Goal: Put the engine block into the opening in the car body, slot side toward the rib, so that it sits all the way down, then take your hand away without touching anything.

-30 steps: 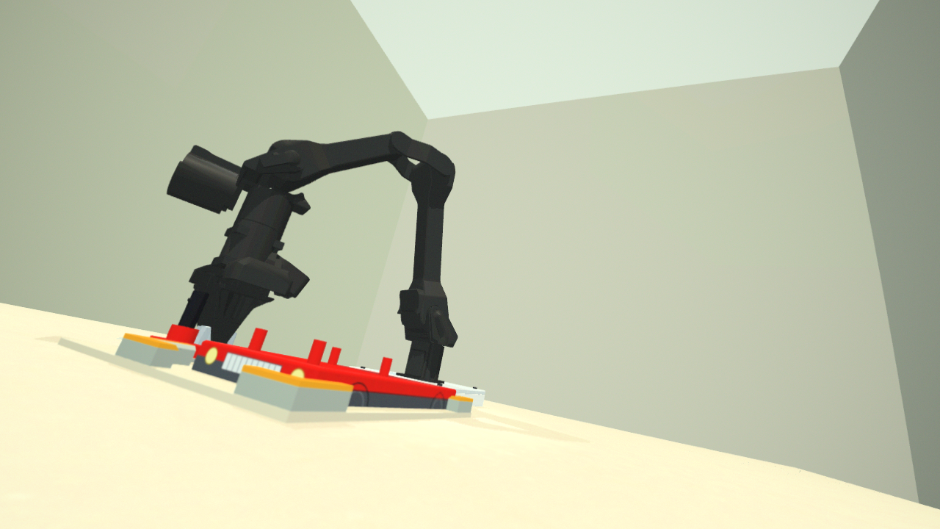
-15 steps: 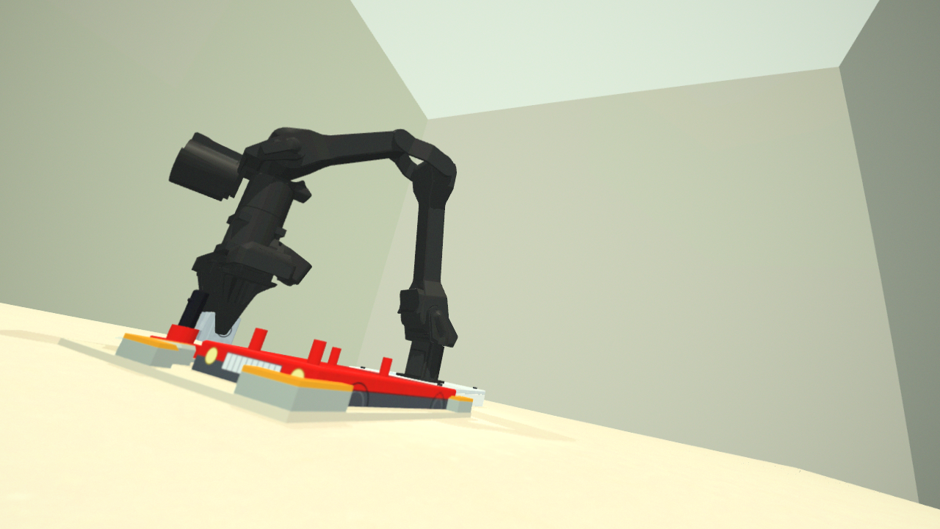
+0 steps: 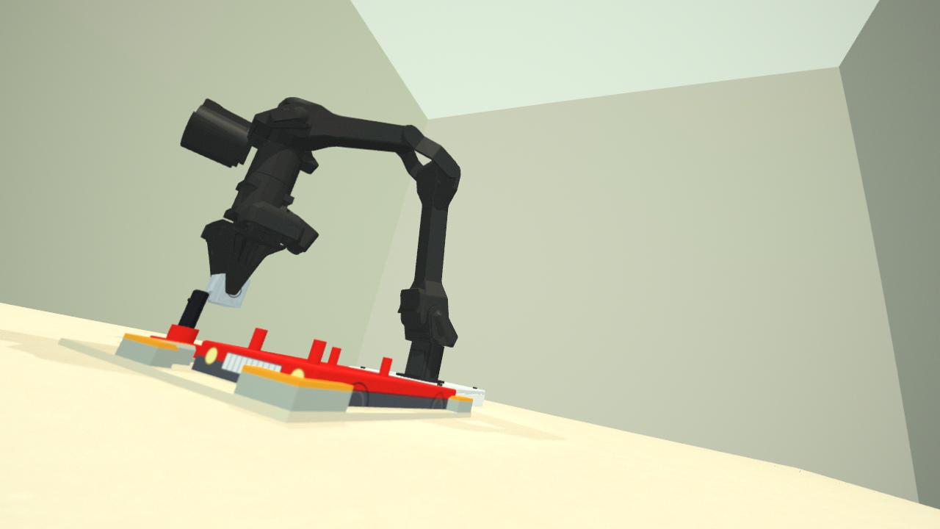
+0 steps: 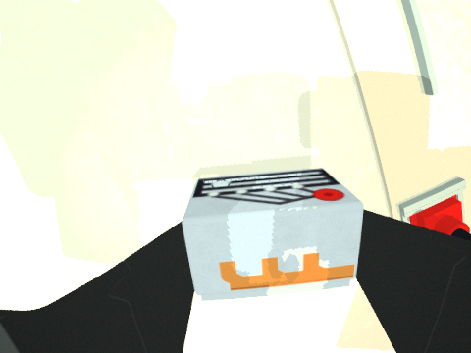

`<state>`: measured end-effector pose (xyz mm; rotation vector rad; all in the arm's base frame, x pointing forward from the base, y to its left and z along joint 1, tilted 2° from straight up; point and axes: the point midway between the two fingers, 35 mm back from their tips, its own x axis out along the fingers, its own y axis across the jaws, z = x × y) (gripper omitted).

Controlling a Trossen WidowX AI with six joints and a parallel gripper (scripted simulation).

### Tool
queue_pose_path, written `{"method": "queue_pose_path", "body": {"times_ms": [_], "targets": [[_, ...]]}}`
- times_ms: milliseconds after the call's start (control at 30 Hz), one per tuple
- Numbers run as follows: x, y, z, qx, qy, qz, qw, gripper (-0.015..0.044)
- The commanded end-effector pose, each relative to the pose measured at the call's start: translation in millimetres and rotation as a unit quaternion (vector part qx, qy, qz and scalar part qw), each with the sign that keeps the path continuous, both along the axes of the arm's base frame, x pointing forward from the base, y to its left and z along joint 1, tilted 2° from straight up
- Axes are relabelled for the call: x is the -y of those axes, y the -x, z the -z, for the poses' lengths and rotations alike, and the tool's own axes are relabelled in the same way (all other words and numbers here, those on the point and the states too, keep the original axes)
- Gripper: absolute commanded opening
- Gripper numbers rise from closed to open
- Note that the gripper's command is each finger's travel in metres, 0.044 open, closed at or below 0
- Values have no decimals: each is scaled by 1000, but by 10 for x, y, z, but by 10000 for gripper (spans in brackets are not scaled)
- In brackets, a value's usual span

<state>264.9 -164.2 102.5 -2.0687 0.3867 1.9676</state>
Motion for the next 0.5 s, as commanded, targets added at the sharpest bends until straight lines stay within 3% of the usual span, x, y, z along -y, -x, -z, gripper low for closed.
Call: {"method": "queue_pose_path", "body": {"times_ms": [0,467], "targets": [[-1,-16,-175,5,2,1,1000,0],[-54,36,-614,5,2,2,1000,0]]}}
